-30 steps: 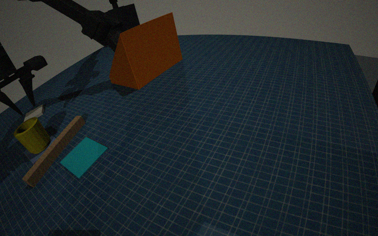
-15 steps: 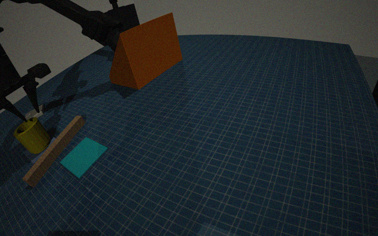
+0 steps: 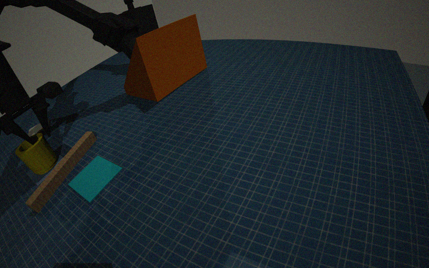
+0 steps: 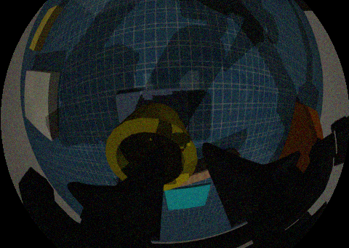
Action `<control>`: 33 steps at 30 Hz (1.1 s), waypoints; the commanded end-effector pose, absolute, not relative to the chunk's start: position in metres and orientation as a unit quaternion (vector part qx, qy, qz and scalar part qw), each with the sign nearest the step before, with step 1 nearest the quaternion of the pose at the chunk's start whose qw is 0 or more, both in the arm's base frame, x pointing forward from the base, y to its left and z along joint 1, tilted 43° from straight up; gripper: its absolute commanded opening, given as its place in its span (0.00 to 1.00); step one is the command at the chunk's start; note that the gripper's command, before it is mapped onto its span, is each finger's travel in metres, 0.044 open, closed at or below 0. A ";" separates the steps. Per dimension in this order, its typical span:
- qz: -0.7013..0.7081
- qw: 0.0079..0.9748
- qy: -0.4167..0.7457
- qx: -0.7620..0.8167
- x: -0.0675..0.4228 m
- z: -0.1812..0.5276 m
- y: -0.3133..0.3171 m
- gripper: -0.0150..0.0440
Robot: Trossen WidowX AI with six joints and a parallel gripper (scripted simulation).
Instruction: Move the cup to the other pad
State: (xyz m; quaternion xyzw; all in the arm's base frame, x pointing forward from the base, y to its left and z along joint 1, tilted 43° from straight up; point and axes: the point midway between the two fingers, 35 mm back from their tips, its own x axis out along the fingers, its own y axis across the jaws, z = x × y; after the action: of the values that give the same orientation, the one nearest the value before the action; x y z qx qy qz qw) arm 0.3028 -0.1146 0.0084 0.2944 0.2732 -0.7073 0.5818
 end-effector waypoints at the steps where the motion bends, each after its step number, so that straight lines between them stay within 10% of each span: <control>1: -0.710 0.581 0.275 0.289 0.299 0.001 -0.121 0.54; 33: -0.709 0.580 0.274 0.292 0.297 -0.004 -0.127 0.34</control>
State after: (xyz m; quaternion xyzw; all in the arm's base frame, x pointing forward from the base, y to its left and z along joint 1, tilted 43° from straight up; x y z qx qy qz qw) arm 0.2973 -0.1267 -0.0045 0.2917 0.2742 -0.7092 0.5803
